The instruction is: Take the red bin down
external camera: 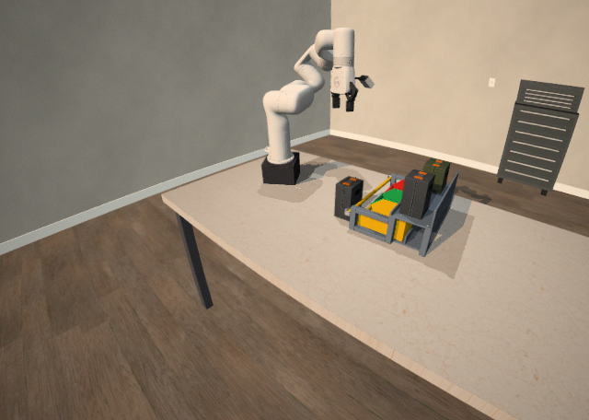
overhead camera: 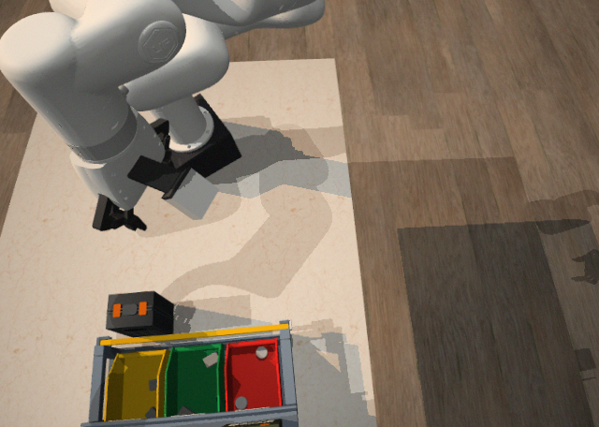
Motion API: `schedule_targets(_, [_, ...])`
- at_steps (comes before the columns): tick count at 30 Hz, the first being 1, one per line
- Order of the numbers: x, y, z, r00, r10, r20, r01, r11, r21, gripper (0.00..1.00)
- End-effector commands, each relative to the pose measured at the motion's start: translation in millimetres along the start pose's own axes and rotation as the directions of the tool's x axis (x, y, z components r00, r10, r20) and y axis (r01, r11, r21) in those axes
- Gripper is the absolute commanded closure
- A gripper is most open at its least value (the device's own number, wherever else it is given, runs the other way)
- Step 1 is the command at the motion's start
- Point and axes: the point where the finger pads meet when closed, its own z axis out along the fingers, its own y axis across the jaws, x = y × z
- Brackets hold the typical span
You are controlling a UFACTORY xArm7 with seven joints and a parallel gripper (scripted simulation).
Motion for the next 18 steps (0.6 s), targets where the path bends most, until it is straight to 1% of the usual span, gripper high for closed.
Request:
schedule_targets(1, [0.2, 0.3, -1.1, 1.0, 0.013, -0.001, -0.013, 1.0, -0.003, 0.0])
schedule_targets(2, [0.2, 0.3, -1.1, 1.0, 0.013, -0.001, -0.013, 1.0, -0.003, 0.0])
schedule_targets(4, [0.2, 0.3, -1.1, 0.994, 0.11, -0.001, -0.11, 0.994, -0.002, 0.0])
schedule_targets(7, [0.2, 0.2, -1.1, 0.965, 0.263, -0.001, -0.263, 0.965, -0.002, 0.0])
schedule_targets(18, [0.2, 0.2, -1.1, 0.965, 0.263, -0.001, -0.263, 0.965, -0.002, 0.0])
